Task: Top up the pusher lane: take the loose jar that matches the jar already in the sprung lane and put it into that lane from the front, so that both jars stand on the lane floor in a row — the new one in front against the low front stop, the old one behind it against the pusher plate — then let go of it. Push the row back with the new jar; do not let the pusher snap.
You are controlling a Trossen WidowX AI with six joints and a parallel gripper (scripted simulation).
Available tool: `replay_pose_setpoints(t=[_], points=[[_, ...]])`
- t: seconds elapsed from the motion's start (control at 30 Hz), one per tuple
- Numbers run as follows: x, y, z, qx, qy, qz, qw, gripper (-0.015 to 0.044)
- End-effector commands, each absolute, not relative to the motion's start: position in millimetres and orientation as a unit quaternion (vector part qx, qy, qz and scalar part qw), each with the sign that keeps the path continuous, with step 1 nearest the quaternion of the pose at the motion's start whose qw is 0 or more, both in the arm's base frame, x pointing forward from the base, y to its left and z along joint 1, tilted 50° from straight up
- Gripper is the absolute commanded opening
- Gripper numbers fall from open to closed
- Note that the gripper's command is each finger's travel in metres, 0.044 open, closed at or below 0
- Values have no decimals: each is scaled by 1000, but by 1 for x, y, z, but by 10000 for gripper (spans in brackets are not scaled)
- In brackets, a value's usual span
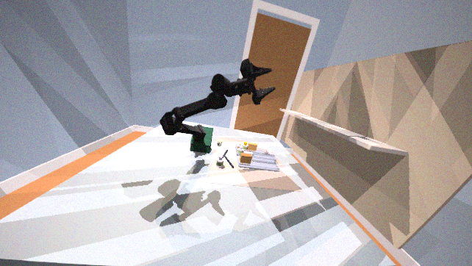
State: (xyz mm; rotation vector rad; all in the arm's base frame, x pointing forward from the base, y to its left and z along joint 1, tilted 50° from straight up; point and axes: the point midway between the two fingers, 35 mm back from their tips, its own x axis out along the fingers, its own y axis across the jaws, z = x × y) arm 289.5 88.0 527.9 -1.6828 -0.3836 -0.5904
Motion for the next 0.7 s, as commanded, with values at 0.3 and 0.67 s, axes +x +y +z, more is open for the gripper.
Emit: replay_pose_setpoints(t=[0.3, 0.67], points=[[353, 78, 401, -666, 7, -81, 741, 440], [328, 12, 234, -483, 339, -47, 806, 440]])
